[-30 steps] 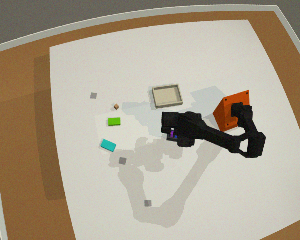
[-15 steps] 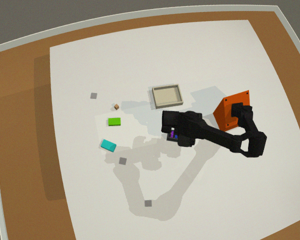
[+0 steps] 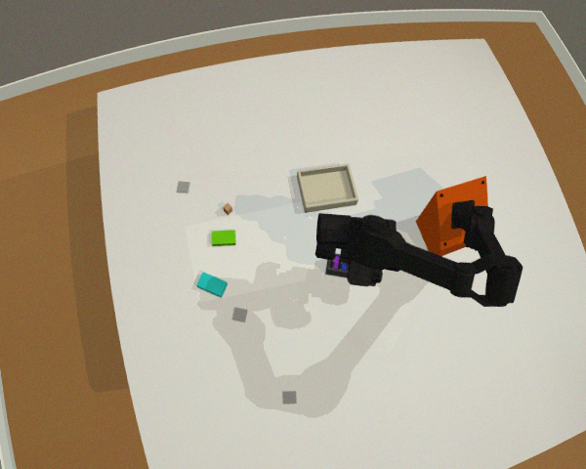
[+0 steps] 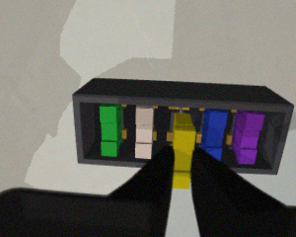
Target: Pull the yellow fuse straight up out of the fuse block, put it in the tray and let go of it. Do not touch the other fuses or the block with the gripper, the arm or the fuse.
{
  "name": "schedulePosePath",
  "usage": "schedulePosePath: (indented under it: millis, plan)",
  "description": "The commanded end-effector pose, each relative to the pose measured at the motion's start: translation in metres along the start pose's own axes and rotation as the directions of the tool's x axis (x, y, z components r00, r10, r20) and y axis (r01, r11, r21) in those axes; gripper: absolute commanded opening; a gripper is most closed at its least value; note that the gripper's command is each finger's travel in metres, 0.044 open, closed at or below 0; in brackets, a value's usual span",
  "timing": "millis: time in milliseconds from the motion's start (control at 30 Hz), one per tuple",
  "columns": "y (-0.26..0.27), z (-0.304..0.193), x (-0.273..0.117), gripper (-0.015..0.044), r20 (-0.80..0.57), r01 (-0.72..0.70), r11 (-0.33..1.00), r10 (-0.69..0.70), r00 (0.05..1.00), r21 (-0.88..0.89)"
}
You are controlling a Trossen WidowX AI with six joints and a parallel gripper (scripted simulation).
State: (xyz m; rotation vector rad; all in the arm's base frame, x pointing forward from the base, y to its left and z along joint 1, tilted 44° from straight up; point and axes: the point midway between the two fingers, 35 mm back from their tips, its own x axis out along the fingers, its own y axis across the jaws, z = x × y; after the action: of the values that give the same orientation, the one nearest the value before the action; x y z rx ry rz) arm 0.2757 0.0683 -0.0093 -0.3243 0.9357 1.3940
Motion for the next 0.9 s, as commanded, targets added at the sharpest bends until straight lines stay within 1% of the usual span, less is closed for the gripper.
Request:
schedulePosePath:
  millis: [0, 667, 867]
  plan:
    - [-0.001, 0.0, -0.003, 0.0, -0.004, 0.004, 1.0, -0.004, 1.0, -0.007]
    - [0.0, 0.0, -0.013, 0.0, -0.003, 0.003, 1.0, -0.003, 1.0, -0.005]
    - [-0.001, 0.0, -0.021, 0.0, -0.003, 0.003, 1.0, -0.003, 1.0, -0.005]
